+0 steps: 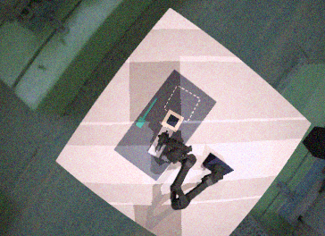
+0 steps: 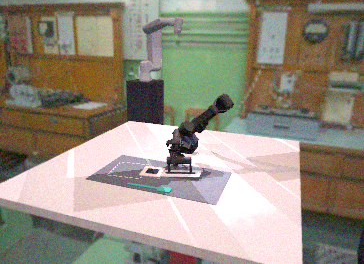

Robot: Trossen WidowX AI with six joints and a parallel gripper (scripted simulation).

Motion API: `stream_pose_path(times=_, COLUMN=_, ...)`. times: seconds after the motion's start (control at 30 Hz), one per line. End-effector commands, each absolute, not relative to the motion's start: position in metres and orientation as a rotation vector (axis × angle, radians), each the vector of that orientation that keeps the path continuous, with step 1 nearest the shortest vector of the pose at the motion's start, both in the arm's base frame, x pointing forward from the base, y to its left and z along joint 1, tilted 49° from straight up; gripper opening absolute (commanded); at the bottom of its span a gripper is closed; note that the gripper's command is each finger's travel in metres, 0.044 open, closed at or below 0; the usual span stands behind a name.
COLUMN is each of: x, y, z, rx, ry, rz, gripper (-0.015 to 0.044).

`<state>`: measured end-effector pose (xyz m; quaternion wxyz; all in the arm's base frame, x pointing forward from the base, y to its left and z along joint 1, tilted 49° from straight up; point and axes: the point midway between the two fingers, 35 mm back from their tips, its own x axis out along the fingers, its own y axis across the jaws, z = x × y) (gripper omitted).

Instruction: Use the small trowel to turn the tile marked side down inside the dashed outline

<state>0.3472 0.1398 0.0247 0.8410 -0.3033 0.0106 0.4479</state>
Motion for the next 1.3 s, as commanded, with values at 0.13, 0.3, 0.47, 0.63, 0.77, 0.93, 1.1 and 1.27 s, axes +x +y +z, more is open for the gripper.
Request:
stream_pose_path(times=0.13, x=0.352, y=0.129, z=0.013, rx=-0.645, ry=0.028, rz=0.939, gripper=0.0000)
stream_pose_path(times=0.3, x=0.354, y=0.124, z=0.006, rx=-0.645, ry=0.028, rz=0.939, gripper=0.0000)
stream_pose_path(times=0.47, x=0.355, y=0.121, z=0.002, rx=-0.644, ry=0.027, rz=0.939, gripper=0.0000)
stream_pose_path(times=0.63, x=0.355, y=0.119, z=0.007, rx=-0.688, ry=0.037, rz=0.931, gripper=0.0000)
stream_pose_path(times=0.77, x=0.357, y=0.112, z=0.013, rx=-0.739, ry=0.048, rz=0.923, gripper=0.0000)
stream_pose_path(times=0.93, x=0.360, y=0.099, z=0.018, rx=-0.751, ry=0.050, rz=0.921, gripper=0.0000)
stream_pose_path(times=1.1, x=0.364, y=0.086, z=0.019, rx=-0.752, ry=0.050, rz=0.921, gripper=0.0000)
stream_pose_path(times=1.27, x=0.369, y=0.073, z=0.017, rx=-0.753, ry=0.050, rz=0.921, gripper=0.0000)
